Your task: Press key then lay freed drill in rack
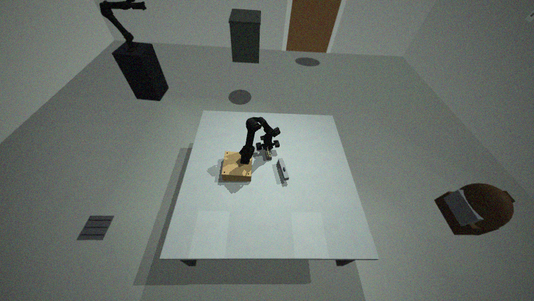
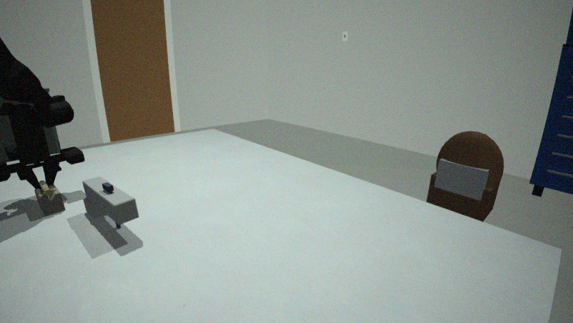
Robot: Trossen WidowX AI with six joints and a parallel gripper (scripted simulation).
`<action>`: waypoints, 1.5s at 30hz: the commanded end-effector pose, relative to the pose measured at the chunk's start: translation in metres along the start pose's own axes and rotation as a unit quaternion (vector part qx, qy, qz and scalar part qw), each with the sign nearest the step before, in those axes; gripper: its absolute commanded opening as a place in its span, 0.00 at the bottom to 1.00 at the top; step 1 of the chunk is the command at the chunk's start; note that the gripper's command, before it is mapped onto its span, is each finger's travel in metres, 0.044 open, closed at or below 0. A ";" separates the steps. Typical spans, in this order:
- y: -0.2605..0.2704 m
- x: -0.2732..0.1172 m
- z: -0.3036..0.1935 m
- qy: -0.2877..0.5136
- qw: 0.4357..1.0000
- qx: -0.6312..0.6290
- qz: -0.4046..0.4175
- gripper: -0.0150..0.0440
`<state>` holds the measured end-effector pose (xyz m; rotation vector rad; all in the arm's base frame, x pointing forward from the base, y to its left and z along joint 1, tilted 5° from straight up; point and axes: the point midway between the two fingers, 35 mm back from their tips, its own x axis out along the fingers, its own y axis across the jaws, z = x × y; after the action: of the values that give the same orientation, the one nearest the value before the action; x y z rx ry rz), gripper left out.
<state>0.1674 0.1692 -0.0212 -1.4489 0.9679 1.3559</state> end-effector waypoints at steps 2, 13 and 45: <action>0.000 0.000 0.000 0.000 1.000 0.000 0.000 0.39; 0.000 0.000 0.000 0.000 1.000 0.000 0.000 0.88; 0.083 -0.076 0.086 -0.088 0.958 -0.264 0.070 1.00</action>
<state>0.0920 0.2141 0.0496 -1.5822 0.7374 1.7338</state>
